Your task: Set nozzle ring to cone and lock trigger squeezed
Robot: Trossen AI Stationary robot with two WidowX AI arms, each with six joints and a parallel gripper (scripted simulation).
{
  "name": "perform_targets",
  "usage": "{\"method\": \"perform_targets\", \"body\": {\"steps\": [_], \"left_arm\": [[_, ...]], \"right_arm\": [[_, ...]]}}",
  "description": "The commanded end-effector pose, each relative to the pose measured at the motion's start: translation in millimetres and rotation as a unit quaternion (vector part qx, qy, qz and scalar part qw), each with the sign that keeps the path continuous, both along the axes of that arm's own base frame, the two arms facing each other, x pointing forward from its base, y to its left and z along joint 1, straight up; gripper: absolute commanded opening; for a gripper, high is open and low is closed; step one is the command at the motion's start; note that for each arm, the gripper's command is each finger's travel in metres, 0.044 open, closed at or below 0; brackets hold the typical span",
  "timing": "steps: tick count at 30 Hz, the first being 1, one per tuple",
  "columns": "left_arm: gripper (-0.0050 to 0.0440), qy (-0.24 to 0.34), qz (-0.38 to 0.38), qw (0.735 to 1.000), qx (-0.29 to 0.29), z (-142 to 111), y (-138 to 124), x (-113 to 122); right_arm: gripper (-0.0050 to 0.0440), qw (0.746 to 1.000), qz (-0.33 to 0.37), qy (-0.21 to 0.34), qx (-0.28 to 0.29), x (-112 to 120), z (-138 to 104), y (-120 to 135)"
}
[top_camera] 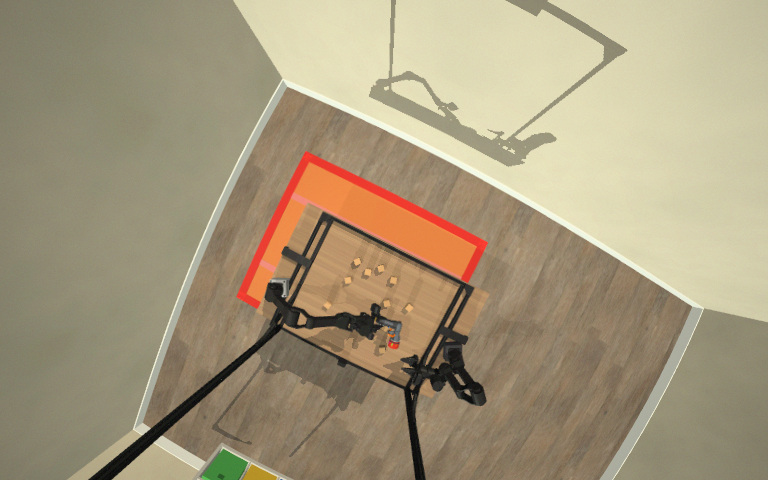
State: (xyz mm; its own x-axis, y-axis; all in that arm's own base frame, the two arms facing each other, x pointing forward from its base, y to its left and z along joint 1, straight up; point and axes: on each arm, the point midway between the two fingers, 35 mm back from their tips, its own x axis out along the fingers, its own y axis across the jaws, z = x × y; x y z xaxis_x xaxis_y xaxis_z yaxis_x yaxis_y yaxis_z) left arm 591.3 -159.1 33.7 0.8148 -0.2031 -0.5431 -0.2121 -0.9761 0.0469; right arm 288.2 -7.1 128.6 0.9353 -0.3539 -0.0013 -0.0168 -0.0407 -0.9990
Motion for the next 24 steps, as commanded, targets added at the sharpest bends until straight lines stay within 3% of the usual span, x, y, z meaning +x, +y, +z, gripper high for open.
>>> {"method": "perform_targets", "body": {"steps": [1, 24], "left_arm": [[0.0, 0.006, 0.0, 1.0, 0.002, 18.8, 0.9, 4.6], [0.0, 0.134, -0.003, 0.99, 0.041, 15.0, 12.5, -17.9]], "right_arm": [[0.04, 1.0, -0.002, 0.0, -0.001, 0.0, 0.3, -0.5], [0.04, 1.0, -0.002, 0.0, -0.001, 0.0, 0.3, -0.5]]}}
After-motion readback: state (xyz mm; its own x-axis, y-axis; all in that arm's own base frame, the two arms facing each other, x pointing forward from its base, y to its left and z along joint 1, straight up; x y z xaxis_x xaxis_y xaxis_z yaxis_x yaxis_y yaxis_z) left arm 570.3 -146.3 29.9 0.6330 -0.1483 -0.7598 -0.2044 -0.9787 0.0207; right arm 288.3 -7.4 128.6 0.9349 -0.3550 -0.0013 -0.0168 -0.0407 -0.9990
